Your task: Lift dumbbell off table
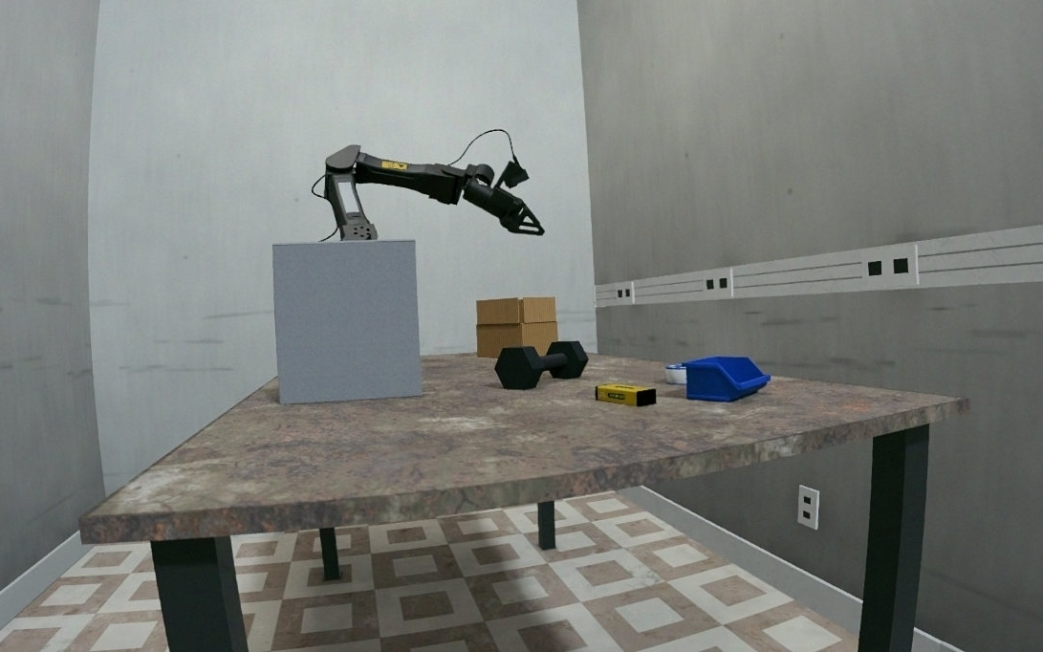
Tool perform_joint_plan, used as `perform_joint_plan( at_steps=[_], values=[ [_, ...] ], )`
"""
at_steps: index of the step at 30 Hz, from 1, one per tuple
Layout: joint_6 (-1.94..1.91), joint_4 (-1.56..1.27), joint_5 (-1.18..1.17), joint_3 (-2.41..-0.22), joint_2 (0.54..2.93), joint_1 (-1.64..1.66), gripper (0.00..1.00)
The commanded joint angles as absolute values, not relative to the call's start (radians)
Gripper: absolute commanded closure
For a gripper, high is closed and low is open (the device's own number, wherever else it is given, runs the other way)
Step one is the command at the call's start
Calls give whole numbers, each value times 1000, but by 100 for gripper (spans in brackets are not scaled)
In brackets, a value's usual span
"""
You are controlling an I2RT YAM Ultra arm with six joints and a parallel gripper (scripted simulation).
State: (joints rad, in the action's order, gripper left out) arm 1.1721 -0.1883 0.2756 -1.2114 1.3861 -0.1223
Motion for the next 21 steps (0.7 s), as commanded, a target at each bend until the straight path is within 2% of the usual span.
perform_joint_plan(
  at_steps=[1,21],
  values=[
    [1168,-185,260,-1224,1375,-140,0],
    [1153,-199,278,-1220,1402,-139,0]
  ],
)
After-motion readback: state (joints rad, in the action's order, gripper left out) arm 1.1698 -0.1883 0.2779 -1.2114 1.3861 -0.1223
